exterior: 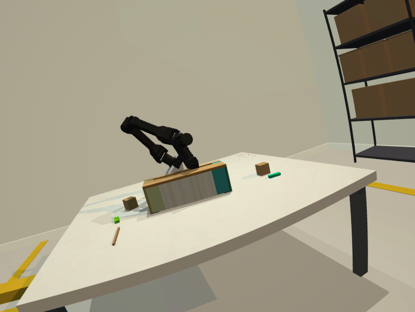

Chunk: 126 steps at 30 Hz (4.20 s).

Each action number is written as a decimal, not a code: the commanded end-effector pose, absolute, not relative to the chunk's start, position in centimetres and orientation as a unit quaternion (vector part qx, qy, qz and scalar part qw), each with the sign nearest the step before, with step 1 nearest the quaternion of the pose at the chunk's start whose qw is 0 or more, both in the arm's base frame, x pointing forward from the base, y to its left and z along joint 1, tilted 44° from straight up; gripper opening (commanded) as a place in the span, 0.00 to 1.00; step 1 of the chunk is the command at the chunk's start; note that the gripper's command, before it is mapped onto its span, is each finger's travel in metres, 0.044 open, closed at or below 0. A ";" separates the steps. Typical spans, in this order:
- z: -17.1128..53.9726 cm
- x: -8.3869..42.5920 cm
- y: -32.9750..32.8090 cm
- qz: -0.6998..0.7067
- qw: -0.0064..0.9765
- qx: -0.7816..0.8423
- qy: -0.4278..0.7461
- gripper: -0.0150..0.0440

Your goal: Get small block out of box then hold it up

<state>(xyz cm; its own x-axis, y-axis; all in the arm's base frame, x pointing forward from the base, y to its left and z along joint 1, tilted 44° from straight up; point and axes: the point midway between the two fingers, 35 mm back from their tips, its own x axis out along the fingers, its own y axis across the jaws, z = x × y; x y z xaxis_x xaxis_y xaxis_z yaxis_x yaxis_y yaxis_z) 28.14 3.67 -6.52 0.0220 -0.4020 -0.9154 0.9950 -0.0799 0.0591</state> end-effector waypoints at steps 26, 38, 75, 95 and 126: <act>-9.6 28.9 7.6 -0.601 0.578 0.424 0.353 0.93; -5.1 28.6 11.5 -0.600 0.578 0.421 0.359 0.93; -7.1 25.6 14.3 0.060 0.591 -0.490 0.638 0.74; -7.4 25.0 15.2 0.336 0.215 -0.773 0.492 0.74; -7.5 24.4 16.1 0.497 -0.277 -0.788 0.234 0.74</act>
